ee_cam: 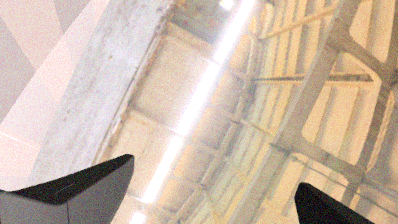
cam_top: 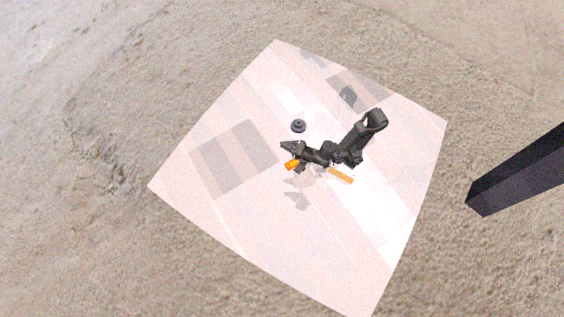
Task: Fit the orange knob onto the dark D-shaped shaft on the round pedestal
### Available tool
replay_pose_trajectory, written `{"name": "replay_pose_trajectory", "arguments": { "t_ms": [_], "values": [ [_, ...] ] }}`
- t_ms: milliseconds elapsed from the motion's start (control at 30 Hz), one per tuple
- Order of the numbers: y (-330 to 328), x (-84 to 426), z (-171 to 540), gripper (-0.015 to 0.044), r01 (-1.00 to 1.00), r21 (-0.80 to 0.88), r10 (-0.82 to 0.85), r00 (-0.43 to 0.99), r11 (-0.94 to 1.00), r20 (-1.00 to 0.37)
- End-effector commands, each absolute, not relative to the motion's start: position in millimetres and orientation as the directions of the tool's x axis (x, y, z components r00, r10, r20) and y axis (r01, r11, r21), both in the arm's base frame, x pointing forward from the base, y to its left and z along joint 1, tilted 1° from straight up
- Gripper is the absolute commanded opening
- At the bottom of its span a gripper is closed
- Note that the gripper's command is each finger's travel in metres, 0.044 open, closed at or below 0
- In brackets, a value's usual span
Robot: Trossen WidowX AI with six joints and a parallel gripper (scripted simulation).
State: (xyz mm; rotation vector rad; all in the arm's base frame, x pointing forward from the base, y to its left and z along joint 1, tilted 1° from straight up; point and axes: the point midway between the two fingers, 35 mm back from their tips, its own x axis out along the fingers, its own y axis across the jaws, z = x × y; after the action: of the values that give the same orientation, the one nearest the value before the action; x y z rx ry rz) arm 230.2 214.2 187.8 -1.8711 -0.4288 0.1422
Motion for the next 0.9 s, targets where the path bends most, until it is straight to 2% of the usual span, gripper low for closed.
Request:
{"name": "replay_pose_trajectory", "arguments": {
  "t_ms": [0, 67, 300, 400, 533, 667, 867],
  "values": [
    [216, 231, 186, 0.0426, 0.215, -0.935, 0.364, 0.926, -0.281, 0.103],
    [227, 241, 175, 0.0440, 0.150, -0.946, 0.383, 0.923, -0.286, 0.030],
    [254, 279, 104, 0.0440, -0.324, -0.899, 0.376, 0.826, -0.293, -0.420],
    [250, 284, 77, 0.0440, -0.553, -0.793, 0.319, 0.726, -0.256, -0.609],
    [232, 280, 49, 0.0440, -0.815, -0.563, 0.210, 0.532, -0.137, -0.821],
    [215, 271, 41, 0.0440, -0.950, -0.302, 0.120, 0.311, 0.082, -0.943],
    [188, 242, 42, 0.0440, -0.953, -0.030, 0.000, 0.032, 0.300, -1.000]
  ]
}}
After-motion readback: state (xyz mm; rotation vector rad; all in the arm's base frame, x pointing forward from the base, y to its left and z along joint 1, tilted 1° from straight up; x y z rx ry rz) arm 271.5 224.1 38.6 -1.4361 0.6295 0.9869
